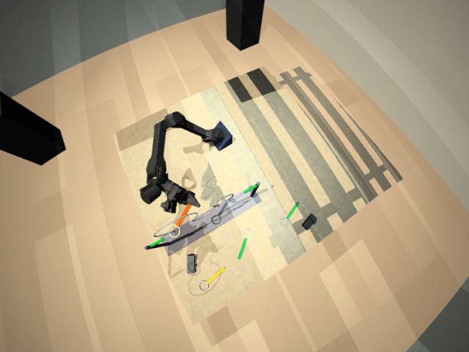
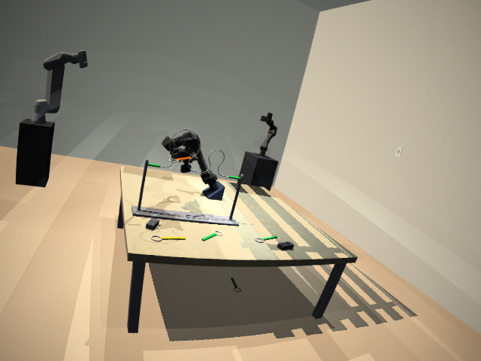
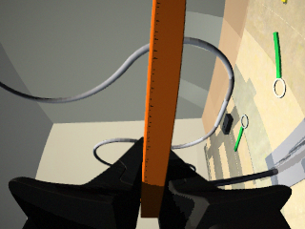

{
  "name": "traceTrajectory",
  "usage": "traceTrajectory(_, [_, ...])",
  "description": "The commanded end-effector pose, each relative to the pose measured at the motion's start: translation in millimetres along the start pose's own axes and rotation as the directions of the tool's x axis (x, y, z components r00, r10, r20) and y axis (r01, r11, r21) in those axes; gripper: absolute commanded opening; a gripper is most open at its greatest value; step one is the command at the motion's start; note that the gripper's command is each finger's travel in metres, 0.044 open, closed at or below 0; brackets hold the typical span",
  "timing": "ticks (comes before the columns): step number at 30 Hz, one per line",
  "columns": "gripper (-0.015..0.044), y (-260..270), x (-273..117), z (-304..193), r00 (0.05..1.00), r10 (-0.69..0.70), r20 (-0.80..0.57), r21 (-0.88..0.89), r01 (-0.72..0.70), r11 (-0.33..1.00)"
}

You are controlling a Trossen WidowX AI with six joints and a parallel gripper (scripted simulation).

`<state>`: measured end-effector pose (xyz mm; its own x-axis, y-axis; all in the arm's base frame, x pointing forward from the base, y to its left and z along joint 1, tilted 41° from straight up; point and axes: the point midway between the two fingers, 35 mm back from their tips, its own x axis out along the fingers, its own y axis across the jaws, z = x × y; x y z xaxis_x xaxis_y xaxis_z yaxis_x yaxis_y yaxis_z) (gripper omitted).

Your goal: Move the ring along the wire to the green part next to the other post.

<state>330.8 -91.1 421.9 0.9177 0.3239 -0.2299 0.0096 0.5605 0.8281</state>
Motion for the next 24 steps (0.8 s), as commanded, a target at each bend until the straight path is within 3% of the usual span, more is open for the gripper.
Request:
traceTrajectory(1, [-0.0150,13.4,-0.9,-0.2,0.999,0.037,-0.002,0.046,-0.037,0.998])
traceTrajectory(24, [-0.0150,59.0,-1.0,8.7,0.987,0.149,0.054,0.290,-0.158,0.944])
